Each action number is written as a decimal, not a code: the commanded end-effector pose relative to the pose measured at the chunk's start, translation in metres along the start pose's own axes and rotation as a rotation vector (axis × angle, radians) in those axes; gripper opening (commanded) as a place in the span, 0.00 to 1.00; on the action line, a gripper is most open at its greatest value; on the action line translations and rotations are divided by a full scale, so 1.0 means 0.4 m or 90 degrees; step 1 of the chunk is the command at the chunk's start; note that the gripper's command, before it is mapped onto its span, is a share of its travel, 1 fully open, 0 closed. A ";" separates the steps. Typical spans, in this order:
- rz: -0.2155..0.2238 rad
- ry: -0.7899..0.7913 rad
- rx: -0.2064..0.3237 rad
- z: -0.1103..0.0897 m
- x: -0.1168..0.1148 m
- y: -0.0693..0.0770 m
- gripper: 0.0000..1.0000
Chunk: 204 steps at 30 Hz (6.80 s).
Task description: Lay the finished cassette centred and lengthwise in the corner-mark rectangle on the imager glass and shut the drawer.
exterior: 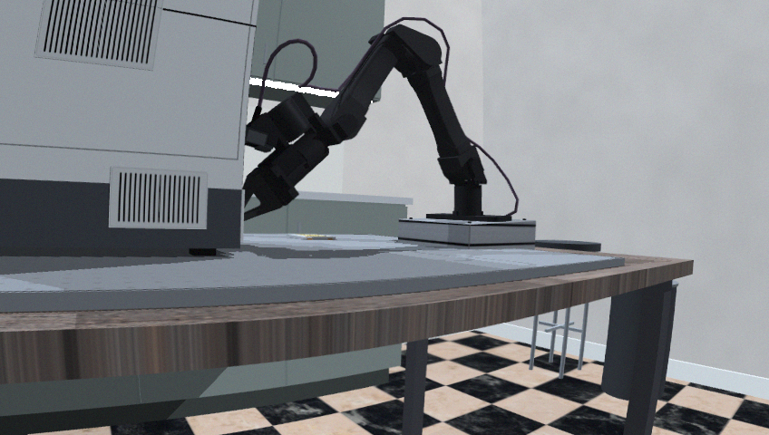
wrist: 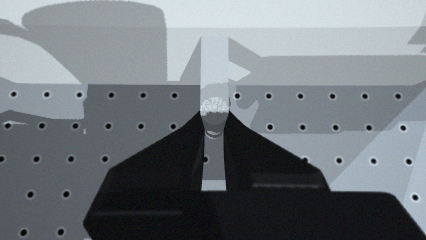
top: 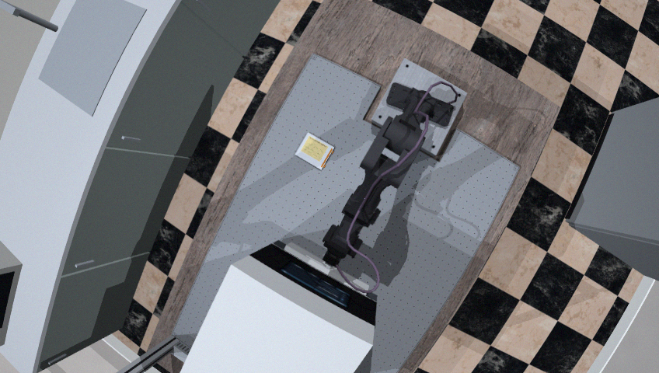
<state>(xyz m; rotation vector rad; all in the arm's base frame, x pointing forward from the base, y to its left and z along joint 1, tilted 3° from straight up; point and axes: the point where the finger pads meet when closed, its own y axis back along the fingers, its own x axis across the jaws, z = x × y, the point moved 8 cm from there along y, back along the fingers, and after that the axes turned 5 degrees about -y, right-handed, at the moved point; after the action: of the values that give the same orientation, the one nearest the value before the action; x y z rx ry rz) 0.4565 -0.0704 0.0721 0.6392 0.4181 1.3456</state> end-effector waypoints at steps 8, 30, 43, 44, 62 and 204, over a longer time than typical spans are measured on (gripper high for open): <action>0.000 0.001 0.018 -0.003 0.007 0.048 0.00; 0.000 0.000 0.018 -0.013 0.005 0.058 0.00; -0.003 0.006 0.055 0.041 0.009 0.069 0.00; -0.006 0.007 0.084 0.034 0.008 0.063 0.00; -0.010 0.003 0.140 -0.026 0.000 0.107 0.00; -0.027 0.003 0.300 -0.093 -0.011 0.205 0.00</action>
<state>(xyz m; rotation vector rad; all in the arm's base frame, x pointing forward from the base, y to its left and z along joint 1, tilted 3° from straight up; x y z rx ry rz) 0.3709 -0.0587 0.0874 0.9571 0.7042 1.2349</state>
